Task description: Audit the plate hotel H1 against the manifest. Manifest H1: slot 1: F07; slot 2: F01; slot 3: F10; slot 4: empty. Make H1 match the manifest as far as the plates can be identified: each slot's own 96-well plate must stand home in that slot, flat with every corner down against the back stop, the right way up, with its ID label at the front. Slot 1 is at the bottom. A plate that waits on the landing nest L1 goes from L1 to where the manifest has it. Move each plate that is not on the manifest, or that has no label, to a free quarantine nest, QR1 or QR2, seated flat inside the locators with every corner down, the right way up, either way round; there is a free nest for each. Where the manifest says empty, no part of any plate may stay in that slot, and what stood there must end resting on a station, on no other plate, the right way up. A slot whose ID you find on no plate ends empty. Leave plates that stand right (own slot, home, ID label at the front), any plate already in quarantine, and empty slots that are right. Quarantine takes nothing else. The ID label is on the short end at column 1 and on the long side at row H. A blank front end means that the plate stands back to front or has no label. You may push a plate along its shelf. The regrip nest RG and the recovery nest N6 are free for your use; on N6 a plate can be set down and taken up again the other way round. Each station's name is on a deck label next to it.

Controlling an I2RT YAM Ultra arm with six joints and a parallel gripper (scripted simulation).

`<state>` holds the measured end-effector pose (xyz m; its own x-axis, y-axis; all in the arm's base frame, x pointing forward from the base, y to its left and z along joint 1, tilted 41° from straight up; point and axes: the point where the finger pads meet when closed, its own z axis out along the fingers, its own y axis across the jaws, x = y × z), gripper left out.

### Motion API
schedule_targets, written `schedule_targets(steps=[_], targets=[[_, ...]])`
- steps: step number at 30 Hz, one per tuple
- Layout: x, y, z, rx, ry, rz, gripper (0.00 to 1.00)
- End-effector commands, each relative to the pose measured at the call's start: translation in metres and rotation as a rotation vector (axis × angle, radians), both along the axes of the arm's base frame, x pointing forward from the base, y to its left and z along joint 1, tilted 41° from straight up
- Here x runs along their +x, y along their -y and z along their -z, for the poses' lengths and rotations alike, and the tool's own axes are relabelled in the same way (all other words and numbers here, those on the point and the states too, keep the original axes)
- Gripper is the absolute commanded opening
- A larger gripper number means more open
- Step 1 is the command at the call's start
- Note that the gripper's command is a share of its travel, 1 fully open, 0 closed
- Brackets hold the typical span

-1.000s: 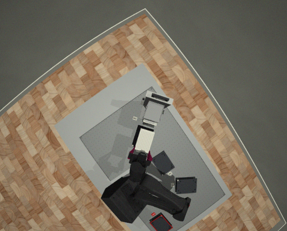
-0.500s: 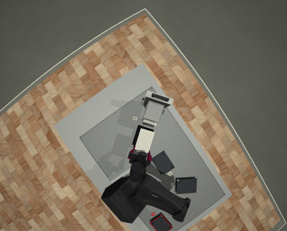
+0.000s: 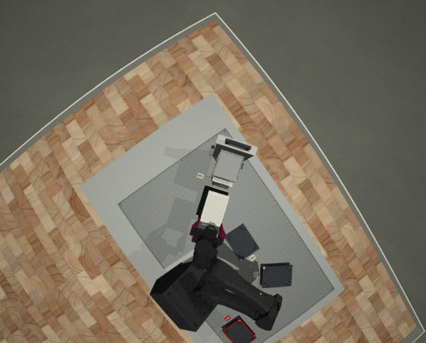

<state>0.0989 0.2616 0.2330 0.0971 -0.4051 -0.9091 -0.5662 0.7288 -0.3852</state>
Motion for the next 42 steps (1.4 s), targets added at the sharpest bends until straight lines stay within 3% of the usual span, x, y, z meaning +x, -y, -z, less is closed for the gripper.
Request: schedule_targets(steps=[1,42], targets=[[-0.001,-0.002,-0.003,0.013,-0.002,-0.006,0.86],[0.011,-0.004,0.01,0.013,-0.001,-0.006,0.86]])
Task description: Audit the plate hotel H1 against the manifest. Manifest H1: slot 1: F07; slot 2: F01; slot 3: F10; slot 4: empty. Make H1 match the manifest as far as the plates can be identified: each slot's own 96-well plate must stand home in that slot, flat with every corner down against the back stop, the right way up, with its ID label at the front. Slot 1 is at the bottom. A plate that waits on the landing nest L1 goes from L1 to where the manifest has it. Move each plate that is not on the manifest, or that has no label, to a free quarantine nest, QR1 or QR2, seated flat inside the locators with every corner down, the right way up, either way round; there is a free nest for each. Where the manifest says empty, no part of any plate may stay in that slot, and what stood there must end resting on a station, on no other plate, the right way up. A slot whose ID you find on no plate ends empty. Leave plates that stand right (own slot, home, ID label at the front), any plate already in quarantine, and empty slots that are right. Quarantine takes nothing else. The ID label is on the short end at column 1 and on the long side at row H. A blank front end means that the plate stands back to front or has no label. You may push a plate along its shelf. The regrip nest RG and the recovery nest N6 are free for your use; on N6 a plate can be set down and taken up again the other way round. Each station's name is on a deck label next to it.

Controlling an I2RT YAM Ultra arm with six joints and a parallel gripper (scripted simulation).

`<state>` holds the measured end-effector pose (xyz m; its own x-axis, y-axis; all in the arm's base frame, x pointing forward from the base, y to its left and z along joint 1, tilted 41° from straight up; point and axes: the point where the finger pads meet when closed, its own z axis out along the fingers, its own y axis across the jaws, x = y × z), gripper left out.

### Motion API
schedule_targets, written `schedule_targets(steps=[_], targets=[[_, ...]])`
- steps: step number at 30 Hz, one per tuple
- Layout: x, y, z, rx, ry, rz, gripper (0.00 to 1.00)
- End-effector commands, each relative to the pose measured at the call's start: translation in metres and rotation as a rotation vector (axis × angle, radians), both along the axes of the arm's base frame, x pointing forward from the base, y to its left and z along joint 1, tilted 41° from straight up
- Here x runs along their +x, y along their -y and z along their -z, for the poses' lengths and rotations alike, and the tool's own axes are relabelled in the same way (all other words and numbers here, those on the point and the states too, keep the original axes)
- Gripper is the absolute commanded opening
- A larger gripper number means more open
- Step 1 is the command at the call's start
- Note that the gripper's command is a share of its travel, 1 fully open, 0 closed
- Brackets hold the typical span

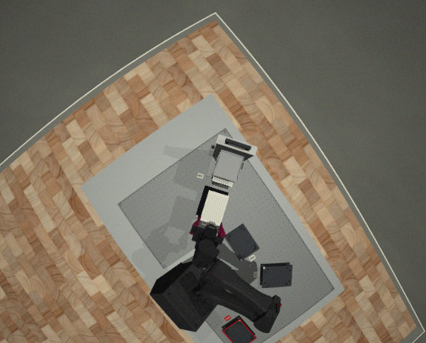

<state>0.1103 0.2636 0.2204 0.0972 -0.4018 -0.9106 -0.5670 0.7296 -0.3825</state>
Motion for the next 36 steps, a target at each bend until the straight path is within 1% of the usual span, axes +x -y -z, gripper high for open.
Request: schedule_targets(steps=[1,36], targets=[[0.0,-0.002,-0.002,0.009,-0.001,-0.005,0.86],[0.009,-0.003,0.01,0.01,-0.001,-0.005,0.86]])
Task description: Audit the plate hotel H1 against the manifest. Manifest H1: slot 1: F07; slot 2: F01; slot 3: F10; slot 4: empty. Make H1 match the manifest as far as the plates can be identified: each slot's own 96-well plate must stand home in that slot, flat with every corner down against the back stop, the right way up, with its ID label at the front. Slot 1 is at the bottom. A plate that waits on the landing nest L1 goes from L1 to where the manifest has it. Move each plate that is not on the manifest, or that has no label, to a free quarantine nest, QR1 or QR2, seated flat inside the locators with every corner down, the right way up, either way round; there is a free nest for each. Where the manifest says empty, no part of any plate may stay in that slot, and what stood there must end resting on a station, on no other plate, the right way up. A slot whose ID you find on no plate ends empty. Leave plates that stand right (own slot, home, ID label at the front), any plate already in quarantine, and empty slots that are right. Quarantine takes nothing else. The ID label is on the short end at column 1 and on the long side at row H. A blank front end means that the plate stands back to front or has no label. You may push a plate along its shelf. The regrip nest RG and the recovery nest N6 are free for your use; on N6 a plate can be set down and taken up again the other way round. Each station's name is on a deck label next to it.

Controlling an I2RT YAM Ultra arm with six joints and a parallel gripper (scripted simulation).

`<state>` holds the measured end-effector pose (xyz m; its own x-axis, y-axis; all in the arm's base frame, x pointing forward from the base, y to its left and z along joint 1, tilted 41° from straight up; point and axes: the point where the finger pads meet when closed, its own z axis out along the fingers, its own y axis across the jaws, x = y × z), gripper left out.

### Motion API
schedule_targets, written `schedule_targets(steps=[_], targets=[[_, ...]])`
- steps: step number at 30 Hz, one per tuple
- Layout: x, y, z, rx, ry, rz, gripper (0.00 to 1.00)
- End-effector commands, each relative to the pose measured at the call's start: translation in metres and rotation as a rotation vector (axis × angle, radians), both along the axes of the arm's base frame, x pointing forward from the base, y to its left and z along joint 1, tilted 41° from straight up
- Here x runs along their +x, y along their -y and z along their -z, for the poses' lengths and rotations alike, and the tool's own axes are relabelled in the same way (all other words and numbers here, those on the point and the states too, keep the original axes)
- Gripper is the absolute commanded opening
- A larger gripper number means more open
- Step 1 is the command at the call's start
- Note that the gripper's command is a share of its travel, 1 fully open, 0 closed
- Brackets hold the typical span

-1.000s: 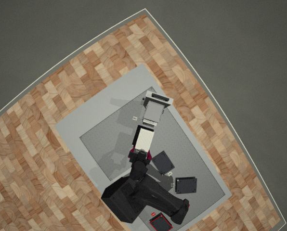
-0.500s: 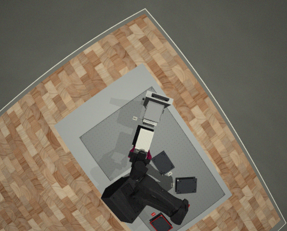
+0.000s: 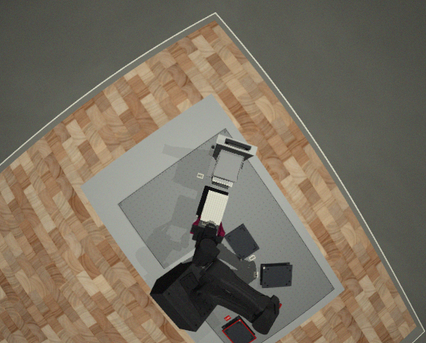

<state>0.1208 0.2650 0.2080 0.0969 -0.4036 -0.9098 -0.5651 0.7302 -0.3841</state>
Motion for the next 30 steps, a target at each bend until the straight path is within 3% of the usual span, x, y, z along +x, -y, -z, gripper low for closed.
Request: schedule_targets(steps=[1,30], targets=[[-0.0007,-0.002,-0.0023,0.011,-0.001,-0.008,0.86],[0.0077,-0.0034,0.0075,0.012,-0.001,-0.008,0.86]])
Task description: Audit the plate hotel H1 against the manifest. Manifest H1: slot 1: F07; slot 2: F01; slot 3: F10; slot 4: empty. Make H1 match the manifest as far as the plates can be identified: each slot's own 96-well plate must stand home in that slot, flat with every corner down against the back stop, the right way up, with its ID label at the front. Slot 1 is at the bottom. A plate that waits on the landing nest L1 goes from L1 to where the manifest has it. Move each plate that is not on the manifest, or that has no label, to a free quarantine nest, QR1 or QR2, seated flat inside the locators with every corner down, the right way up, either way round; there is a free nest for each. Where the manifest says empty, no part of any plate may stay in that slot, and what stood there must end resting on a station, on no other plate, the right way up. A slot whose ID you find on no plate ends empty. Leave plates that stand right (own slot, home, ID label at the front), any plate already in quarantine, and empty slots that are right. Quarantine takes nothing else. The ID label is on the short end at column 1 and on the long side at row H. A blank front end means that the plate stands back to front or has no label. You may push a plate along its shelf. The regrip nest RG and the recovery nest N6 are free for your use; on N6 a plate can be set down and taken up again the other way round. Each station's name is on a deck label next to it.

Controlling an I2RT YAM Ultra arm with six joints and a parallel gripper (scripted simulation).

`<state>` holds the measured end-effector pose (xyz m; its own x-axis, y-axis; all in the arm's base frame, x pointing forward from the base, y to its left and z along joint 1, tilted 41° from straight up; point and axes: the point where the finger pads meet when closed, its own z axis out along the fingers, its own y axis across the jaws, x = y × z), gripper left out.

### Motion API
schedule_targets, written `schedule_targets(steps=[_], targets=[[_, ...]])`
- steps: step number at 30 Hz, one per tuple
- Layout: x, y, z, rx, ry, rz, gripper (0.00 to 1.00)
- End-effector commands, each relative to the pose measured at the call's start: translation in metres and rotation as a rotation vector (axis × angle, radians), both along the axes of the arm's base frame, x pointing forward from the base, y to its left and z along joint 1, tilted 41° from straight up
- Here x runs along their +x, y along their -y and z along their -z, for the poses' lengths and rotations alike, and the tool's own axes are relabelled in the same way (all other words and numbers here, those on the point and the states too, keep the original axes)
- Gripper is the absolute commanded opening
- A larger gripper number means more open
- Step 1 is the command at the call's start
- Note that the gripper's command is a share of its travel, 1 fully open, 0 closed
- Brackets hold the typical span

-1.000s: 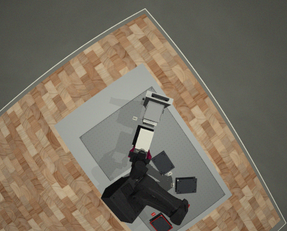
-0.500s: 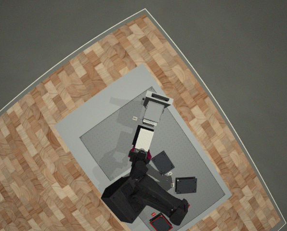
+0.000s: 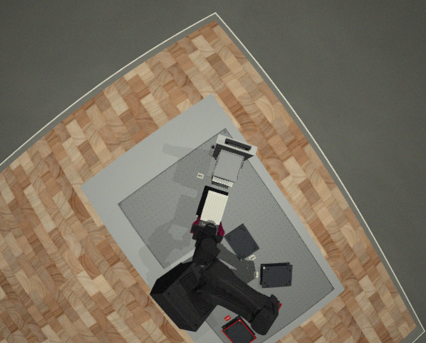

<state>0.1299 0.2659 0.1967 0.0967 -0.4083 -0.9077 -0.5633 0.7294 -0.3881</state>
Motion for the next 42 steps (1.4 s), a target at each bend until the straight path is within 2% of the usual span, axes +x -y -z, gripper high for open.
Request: schedule_targets(steps=[1,42], targets=[[-0.001,-0.002,-0.004,0.017,-0.002,-0.01,0.86],[0.01,-0.004,0.01,0.017,-0.001,-0.01,0.86]])
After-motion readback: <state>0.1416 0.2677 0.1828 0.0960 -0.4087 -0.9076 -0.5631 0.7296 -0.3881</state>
